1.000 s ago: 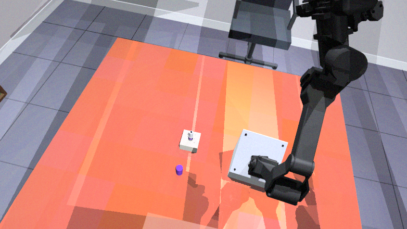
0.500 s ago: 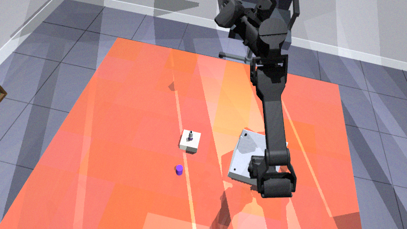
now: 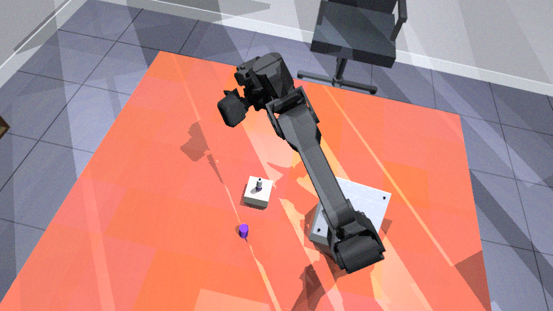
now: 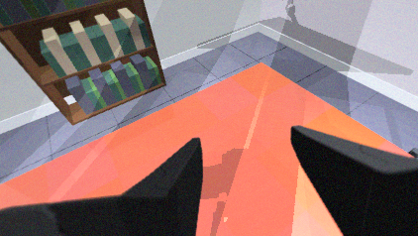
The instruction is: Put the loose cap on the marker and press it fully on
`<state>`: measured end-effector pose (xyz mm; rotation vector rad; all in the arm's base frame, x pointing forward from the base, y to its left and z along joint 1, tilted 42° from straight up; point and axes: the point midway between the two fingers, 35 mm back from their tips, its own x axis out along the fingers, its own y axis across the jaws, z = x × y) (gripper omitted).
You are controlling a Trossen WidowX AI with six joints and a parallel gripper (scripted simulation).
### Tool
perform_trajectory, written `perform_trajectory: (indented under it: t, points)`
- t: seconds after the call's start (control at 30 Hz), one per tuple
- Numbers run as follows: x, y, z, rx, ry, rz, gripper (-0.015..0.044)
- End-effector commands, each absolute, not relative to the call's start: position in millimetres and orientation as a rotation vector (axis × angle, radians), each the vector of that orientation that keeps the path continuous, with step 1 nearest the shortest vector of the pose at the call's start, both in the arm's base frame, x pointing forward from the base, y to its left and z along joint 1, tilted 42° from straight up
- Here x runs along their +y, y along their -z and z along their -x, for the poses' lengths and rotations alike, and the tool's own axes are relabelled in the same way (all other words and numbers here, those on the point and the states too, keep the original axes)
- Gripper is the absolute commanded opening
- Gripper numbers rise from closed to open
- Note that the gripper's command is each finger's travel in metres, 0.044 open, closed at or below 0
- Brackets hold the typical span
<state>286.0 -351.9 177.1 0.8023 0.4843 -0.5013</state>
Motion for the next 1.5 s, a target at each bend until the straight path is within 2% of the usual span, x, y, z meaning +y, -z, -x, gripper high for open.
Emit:
perform_trajectory:
  t: [0.0,0.3,0.63,1.47]
  points:
    - [-286.5,-146.0,-313.2,0.703,0.26,-0.642,0.0236]
    - [-164.8,-111.9,-326.9,0.964,-0.248,-0.328,0.0236]
    - [-41.6,-100.2,-295.8,1.05,-0.883,-0.011,0.0236]
    - [-5.5,-61.7,-301.4,1.047,-0.904,-0.003,0.0236]
